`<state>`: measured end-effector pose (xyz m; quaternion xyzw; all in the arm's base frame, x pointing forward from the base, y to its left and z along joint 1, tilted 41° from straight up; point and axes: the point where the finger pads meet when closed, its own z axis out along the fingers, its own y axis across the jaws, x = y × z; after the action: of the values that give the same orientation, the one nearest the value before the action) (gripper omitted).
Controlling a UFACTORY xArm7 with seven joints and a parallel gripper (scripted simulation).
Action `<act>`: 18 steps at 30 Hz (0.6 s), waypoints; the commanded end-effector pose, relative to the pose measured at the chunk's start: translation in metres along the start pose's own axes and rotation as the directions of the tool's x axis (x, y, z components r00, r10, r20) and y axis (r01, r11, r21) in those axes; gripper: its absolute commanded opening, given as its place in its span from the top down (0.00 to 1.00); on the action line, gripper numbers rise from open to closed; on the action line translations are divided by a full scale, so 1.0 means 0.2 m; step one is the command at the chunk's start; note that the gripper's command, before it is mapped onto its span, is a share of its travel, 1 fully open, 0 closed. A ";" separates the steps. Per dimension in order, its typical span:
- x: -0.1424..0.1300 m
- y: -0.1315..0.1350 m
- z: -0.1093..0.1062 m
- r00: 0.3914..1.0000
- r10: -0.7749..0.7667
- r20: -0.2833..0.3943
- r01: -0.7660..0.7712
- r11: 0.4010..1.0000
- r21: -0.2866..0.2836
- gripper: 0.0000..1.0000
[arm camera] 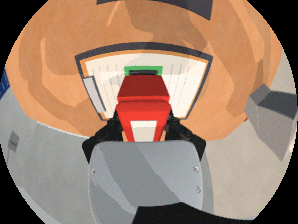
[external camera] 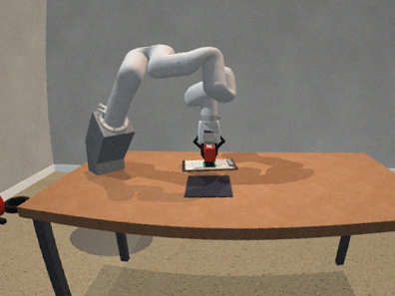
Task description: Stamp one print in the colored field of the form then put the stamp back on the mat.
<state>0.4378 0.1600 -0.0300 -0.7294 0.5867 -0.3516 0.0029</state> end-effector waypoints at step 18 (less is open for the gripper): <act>-0.01 0.00 0.06 1.000 0.000 0.003 0.000 1.000 0.001 0.67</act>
<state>0.4441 0.1550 -0.0392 -0.7294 0.5869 -0.3515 0.0028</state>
